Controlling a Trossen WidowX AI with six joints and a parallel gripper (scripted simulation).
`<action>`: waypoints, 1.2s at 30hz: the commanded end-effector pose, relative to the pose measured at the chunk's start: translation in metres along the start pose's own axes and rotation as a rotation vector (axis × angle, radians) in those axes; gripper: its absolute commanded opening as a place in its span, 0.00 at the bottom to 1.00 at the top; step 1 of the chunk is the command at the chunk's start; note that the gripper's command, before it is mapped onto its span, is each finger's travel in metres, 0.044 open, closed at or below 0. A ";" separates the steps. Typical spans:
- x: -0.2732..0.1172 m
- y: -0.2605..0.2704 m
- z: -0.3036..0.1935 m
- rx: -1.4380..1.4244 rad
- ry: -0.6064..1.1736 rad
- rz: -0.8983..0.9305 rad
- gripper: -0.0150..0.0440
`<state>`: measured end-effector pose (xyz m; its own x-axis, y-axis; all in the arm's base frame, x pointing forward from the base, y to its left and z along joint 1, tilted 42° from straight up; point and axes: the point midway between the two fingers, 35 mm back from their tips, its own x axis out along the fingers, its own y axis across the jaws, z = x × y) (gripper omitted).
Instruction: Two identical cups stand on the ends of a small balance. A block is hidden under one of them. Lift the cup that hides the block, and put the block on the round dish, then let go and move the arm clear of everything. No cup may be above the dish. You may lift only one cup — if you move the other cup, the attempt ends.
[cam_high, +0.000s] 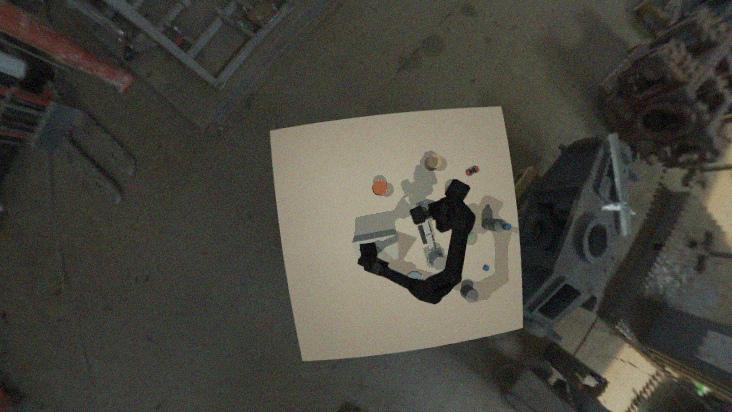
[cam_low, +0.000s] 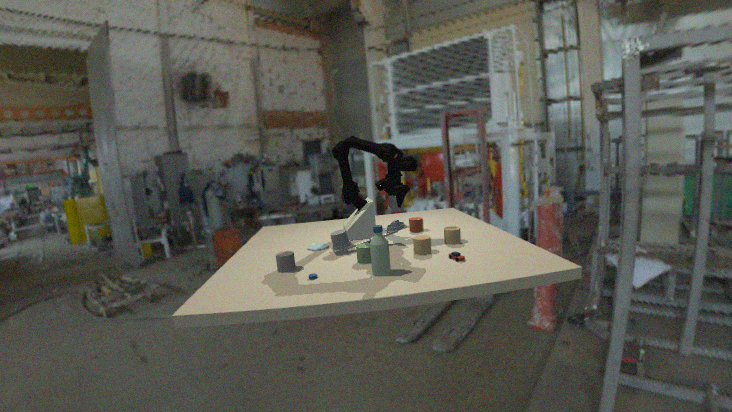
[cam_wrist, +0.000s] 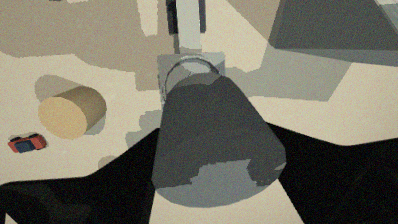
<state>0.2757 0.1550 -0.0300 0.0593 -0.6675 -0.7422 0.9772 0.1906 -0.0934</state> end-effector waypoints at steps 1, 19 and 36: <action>0.000 0.000 -0.001 -0.002 0.000 0.002 0.25; 0.003 -0.001 -0.006 -0.002 0.001 0.002 0.25; 0.088 -0.033 -0.116 0.008 0.018 0.016 0.25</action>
<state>0.2303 0.1736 -0.1606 0.0712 -0.6543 -0.7529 0.9771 0.1977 -0.0793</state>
